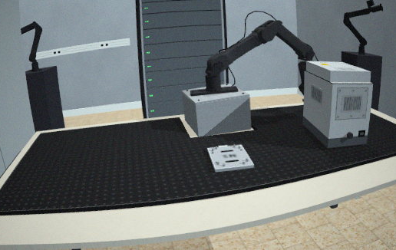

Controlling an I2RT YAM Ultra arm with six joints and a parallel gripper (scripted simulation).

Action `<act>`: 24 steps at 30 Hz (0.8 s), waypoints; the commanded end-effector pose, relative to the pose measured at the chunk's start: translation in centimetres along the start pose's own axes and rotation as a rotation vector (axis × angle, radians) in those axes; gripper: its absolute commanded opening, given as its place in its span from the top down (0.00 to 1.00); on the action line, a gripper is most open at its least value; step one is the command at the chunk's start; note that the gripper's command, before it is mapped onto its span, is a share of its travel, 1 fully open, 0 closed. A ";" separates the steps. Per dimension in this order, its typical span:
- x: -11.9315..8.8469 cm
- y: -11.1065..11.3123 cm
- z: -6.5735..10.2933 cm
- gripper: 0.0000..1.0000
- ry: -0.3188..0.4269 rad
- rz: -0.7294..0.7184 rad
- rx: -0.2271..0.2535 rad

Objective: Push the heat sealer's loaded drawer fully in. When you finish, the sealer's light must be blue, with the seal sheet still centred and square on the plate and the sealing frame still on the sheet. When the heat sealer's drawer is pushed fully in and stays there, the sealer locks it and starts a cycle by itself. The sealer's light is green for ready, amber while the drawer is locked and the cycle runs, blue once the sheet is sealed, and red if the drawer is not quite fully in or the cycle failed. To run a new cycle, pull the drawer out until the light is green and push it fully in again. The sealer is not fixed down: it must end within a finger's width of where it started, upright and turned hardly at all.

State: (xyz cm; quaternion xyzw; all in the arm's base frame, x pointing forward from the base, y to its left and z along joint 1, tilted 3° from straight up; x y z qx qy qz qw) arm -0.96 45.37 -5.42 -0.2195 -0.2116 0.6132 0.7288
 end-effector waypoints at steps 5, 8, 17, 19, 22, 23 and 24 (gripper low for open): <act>0.9 -2.3 0.0 1.00 -0.029 -0.022 -0.005; 1.0 -2.6 -0.2 1.00 -0.029 -0.022 -0.005; 1.1 -3.7 -0.9 1.00 -0.029 -0.022 -0.006; 1.2 -3.9 -1.1 1.00 -0.029 -0.022 -0.006; 1.2 -4.3 -1.4 1.00 -0.029 -0.022 -0.006; 1.3 -4.5 -1.5 1.00 -0.029 -0.022 -0.006; 1.3 -4.6 -1.6 1.00 -0.029 -0.022 -0.006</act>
Point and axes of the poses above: the point where the finger pads meet when closed, its own z axis back along the fingers, its own y axis across the jaws, x = y × z, the point moved 3 cm from there along z, back along the fingers, and after that the axes turned 10 degrees about -z, right-handed, at the moved point
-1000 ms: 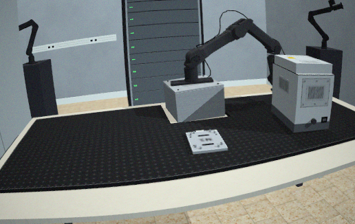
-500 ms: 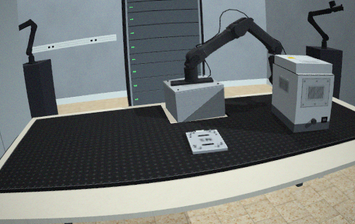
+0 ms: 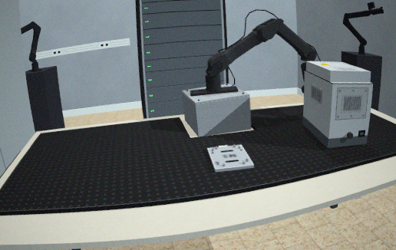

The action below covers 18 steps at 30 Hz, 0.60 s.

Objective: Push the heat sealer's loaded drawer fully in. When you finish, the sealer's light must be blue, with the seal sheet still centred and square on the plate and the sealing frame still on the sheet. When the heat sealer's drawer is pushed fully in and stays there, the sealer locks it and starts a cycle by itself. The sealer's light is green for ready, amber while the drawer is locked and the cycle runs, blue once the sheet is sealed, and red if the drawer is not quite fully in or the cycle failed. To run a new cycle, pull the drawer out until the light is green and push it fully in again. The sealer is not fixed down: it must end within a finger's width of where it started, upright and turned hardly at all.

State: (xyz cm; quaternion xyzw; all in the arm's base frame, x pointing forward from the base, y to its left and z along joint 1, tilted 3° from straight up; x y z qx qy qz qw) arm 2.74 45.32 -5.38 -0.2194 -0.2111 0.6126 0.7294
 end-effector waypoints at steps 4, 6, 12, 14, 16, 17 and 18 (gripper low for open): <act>0.8 -1.9 0.3 1.00 -0.030 -0.021 -0.007; 0.8 -2.2 0.1 1.00 -0.030 -0.021 -0.007; 1.4 -2.0 0.7 1.00 -0.049 -0.026 -0.002; 1.4 -2.0 0.7 1.00 -0.049 -0.027 -0.002; 1.4 -2.0 0.7 1.00 -0.049 -0.027 -0.002; 1.4 -2.0 0.7 1.00 -0.049 -0.027 -0.002; 1.4 -2.0 0.7 1.00 -0.049 -0.027 -0.002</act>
Point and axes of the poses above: the point where the finger pads meet when closed, its own z axis back along the fingers, its own y axis across the jaws, x = y × z, the point moved 3 cm from there along z, back along the fingers, and after that the axes turned 10 degrees about -z, right-handed, at the moved point
